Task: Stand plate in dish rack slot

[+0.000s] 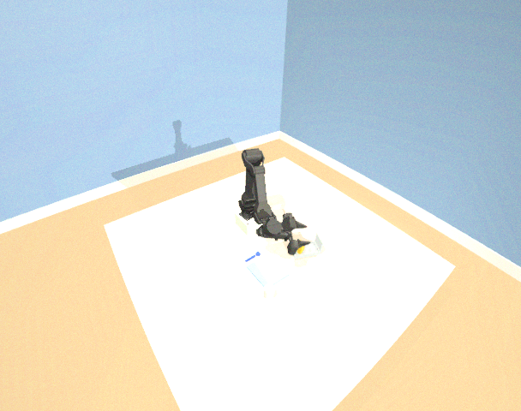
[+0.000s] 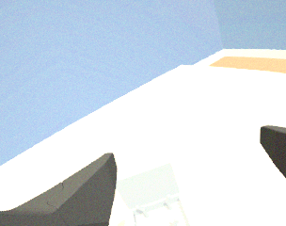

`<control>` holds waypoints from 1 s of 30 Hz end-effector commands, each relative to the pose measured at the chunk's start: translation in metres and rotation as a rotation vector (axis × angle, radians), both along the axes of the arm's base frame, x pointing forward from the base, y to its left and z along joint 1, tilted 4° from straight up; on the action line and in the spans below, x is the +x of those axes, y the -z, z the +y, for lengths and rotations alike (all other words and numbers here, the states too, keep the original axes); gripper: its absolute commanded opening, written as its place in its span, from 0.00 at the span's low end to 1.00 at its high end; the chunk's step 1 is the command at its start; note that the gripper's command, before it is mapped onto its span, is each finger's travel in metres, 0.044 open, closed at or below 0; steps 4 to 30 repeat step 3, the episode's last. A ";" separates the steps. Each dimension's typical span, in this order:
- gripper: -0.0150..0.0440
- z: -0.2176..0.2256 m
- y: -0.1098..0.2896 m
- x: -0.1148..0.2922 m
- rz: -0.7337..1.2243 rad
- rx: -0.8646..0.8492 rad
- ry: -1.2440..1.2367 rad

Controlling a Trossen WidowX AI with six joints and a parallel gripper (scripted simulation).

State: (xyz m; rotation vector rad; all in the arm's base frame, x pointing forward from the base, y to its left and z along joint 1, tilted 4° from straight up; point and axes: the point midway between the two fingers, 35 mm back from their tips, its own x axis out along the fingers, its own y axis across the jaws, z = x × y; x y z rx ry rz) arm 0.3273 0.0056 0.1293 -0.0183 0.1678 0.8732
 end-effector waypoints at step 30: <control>0.93 -0.016 -0.003 0.018 0.156 -0.015 0.129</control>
